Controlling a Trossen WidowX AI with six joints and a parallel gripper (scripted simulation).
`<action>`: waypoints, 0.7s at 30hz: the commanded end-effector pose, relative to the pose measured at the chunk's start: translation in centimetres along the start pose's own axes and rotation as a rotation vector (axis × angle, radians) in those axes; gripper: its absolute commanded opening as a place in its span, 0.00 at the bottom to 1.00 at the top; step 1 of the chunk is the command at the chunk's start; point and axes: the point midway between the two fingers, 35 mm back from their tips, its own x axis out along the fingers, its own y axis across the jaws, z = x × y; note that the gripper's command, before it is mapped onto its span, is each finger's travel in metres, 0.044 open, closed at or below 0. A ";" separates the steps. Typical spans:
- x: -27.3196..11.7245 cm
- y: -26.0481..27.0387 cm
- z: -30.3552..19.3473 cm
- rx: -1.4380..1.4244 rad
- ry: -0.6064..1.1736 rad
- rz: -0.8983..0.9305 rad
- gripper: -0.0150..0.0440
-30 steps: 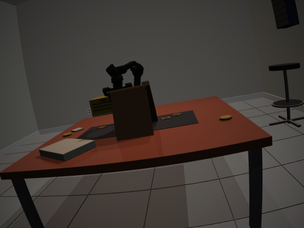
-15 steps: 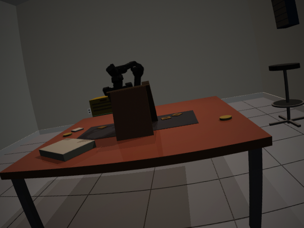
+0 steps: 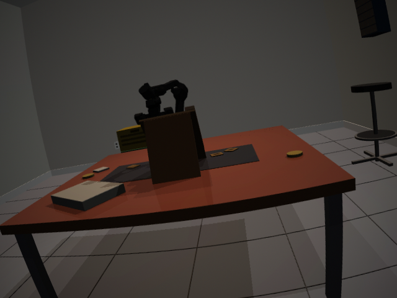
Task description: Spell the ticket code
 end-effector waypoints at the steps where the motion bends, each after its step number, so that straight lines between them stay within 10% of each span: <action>1: -0.2 0.1 0.2 -0.007 -0.006 0.004 0.75; 21: -0.4 0.2 0.4 -0.007 -0.006 0.004 0.75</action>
